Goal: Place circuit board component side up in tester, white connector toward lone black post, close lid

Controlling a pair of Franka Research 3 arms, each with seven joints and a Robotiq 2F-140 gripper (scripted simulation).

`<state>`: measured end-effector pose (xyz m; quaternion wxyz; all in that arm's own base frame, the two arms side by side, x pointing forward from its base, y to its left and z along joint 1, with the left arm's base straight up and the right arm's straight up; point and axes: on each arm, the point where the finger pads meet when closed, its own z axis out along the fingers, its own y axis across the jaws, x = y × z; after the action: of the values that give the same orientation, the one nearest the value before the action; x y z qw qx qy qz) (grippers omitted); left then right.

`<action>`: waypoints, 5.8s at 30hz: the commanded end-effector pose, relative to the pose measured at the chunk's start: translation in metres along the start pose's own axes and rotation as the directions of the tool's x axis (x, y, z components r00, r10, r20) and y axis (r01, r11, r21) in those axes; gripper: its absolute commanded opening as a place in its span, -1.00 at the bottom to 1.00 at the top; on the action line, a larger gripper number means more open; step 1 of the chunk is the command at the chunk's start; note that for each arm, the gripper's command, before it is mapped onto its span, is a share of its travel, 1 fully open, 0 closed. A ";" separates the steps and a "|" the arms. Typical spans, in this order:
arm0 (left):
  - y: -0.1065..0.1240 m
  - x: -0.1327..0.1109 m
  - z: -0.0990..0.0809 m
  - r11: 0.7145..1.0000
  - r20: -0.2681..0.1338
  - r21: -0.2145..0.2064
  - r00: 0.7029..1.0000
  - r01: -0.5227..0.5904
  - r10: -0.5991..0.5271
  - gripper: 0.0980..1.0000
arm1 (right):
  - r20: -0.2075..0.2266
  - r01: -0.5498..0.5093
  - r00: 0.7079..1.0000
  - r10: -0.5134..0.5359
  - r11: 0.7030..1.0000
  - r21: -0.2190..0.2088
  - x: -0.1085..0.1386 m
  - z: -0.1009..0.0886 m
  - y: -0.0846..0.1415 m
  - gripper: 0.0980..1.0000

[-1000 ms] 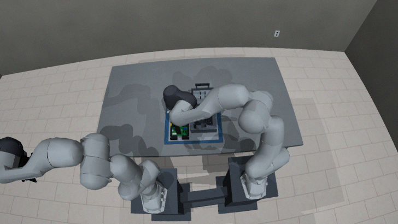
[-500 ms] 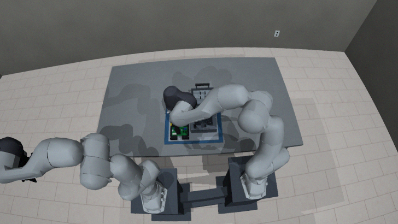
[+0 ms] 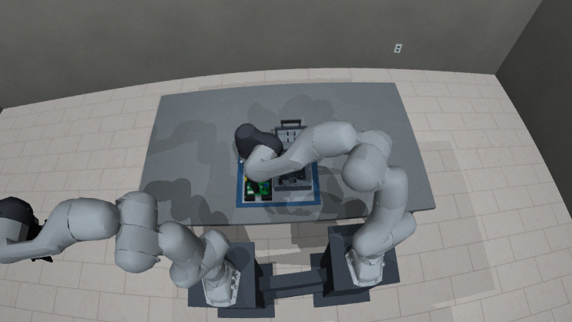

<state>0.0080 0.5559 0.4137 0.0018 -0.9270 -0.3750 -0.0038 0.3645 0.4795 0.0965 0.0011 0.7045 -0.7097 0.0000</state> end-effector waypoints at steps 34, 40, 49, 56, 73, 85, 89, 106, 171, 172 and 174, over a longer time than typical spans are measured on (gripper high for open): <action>0.000 0.000 0.000 1.000 0.000 0.000 1.000 0.000 0.000 1.00 | 0.002 -0.006 1.000 0.006 1.000 0.002 0.000 0.002 0.000 0.16; 0.000 0.000 0.000 1.000 0.000 0.000 1.000 0.000 0.000 1.00 | 0.002 -0.006 1.000 0.006 1.000 0.002 0.000 0.007 0.000 0.16; 0.000 0.000 0.000 1.000 0.000 0.000 1.000 0.000 0.000 1.00 | 0.002 -0.006 1.000 0.006 1.000 0.002 0.000 0.017 0.000 0.16; 0.000 0.000 0.000 1.000 0.000 0.000 1.000 0.000 0.000 1.00 | 0.002 -0.006 1.000 0.006 1.000 0.002 0.000 0.028 0.000 0.16; 0.000 0.000 0.000 1.000 0.000 0.000 1.000 0.000 0.000 1.00 | 0.002 -0.006 1.000 0.006 1.000 0.002 0.000 0.040 0.001 0.16; 0.000 0.000 0.000 1.000 0.000 0.000 1.000 0.000 0.000 1.00 | 0.002 -0.006 1.000 0.006 1.000 0.002 0.000 0.040 0.001 0.16; 0.000 0.000 0.000 1.000 0.000 0.000 1.000 0.000 0.000 1.00 | 0.002 -0.006 1.000 0.006 1.000 0.002 0.000 0.040 0.001 0.16; 0.000 0.000 0.000 1.000 0.000 0.000 1.000 0.000 0.000 1.00 | 0.002 -0.006 1.000 0.006 1.000 0.002 0.000 0.040 0.001 0.16; 0.000 0.000 0.000 1.000 0.000 0.000 1.000 0.000 0.000 1.00 | 0.002 -0.006 1.000 0.006 1.000 0.002 0.000 0.055 0.001 0.16; 0.000 0.000 0.000 1.000 0.000 0.000 1.000 0.000 0.000 1.00 | 0.002 -0.006 1.000 0.006 1.000 0.002 0.000 0.055 0.001 0.16; 0.000 0.000 0.000 1.000 0.000 0.000 1.000 0.000 0.000 1.00 | 0.002 -0.006 1.000 0.006 1.000 0.002 0.000 0.055 0.001 0.16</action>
<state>0.0080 0.5559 0.4137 0.0018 -0.9270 -0.3750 -0.0038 0.3635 0.4790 0.0426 0.0009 0.7042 -0.7100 0.0002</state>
